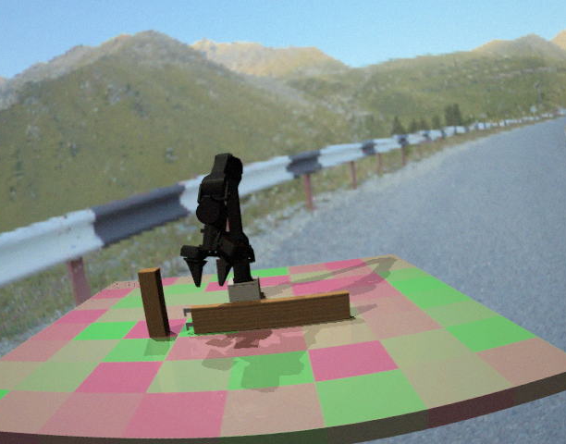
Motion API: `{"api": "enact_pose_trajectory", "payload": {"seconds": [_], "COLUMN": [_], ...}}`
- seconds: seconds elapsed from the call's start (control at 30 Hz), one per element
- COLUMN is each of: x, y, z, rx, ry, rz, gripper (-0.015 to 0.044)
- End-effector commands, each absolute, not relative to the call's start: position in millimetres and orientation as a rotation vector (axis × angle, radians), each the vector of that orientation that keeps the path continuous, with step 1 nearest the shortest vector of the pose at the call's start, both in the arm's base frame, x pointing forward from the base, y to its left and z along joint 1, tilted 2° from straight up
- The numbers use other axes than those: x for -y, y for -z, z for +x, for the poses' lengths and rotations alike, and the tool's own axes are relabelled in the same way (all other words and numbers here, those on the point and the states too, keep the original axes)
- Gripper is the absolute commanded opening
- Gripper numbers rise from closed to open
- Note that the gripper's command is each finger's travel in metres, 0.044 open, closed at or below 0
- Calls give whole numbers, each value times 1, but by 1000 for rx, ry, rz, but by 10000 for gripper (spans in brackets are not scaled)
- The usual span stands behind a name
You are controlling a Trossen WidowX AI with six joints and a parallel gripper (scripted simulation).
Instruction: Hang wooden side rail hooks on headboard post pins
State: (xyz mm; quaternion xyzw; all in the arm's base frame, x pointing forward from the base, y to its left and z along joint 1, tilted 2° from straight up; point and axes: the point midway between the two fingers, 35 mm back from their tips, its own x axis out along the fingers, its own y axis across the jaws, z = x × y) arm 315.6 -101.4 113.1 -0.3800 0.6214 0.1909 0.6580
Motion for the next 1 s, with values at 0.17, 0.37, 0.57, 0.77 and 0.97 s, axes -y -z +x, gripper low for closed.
{"api": "enact_pose_trajectory", "payload": {"seconds": [0.17,0.37,0.57,0.77,0.97], "x": [81,81,81,81,81], "y": [-130,-130,-95,-81,-76], "z": [323,323,325,325,326], "rx": [-1233,-1233,-1233,-1233,-1233], "ry": [-1059,-1059,-1059,-1059,-1059], "rz": [-1121,-1121,-1121,-1121,-1121], "gripper": [440,440,440,440,440]}}
